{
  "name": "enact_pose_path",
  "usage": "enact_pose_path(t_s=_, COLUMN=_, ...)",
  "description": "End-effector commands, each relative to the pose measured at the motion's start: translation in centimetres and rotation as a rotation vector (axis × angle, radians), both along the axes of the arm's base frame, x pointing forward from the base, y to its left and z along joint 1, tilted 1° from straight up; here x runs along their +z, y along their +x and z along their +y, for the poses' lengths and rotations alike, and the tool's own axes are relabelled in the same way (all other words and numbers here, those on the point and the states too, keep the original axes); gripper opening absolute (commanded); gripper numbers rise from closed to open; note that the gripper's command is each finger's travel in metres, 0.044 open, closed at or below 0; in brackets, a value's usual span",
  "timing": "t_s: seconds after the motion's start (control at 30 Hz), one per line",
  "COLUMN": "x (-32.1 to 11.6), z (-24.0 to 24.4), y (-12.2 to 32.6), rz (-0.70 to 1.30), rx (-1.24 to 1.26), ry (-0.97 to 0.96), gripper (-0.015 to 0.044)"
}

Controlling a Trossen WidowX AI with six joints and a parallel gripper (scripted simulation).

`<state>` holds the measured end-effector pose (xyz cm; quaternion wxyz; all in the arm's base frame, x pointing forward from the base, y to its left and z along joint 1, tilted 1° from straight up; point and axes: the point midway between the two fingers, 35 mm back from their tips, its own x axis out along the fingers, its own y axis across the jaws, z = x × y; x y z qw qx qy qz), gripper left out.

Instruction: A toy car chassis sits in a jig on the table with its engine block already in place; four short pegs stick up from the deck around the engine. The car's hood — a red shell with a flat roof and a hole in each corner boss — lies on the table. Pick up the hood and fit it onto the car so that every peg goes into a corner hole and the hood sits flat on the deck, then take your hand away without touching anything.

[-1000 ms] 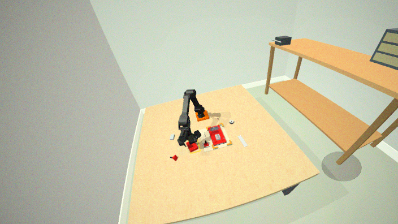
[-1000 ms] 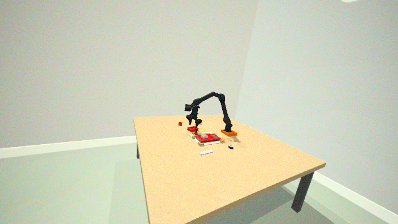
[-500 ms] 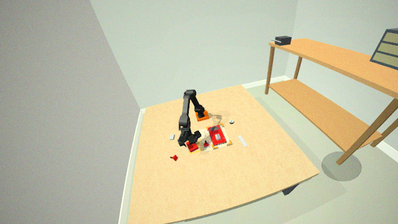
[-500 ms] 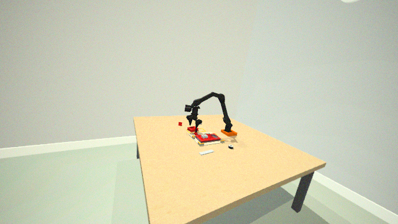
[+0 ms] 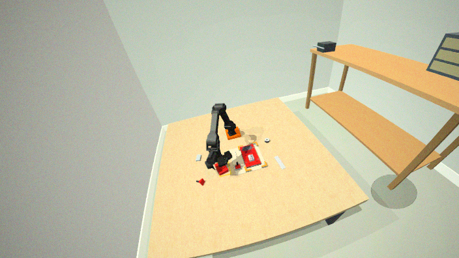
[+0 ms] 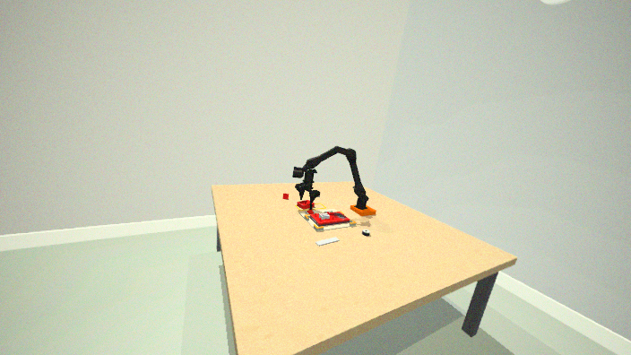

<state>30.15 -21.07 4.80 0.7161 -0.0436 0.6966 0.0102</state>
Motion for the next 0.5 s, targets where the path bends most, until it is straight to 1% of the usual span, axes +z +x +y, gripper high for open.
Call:
enact_pose_path(t_s=0.0, x=-0.65, z=0.13, y=-0.11, rz=0.008, rx=0.002, ry=0.01, gripper=0.044)
enact_pose_path(t_s=0.47, x=-1.34, z=0.11, y=-0.1, rz=0.008, rx=0.002, ry=0.01, gripper=0.044)
